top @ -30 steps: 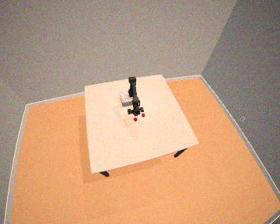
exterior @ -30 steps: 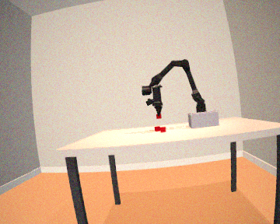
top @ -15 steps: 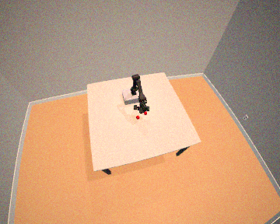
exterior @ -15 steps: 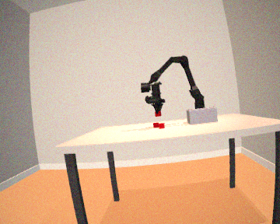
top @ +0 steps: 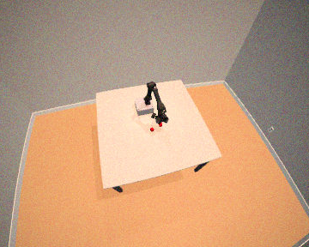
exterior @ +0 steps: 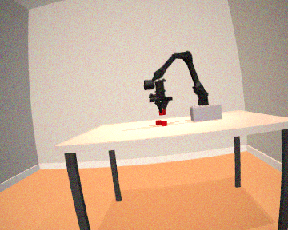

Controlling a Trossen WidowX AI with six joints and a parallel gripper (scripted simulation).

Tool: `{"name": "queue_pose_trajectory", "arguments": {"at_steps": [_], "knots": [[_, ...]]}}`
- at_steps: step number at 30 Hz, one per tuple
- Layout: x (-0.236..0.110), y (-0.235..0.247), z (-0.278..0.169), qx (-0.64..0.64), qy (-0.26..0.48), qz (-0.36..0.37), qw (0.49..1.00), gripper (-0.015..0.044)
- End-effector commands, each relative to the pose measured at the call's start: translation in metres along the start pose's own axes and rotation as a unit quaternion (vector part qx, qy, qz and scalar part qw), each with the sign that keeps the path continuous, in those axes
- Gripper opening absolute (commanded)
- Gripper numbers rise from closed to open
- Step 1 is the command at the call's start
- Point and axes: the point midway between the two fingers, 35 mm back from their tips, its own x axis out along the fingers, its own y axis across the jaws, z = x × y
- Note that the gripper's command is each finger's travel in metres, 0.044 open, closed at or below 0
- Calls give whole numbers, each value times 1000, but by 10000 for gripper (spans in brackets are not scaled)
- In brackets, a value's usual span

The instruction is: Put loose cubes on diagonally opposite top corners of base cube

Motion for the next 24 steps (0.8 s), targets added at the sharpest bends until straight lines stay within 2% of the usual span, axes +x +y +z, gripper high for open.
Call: {"name": "queue_pose_trajectory", "arguments": {"at_steps": [1, 10, 24], "knots": [[4, 6, -13, 48, 0, -2, 999, 105], [9, 18, -35, 129, 0, -2, 992, 105], [9, 19, -36, 131, 0, -2, 991, 105]]}}
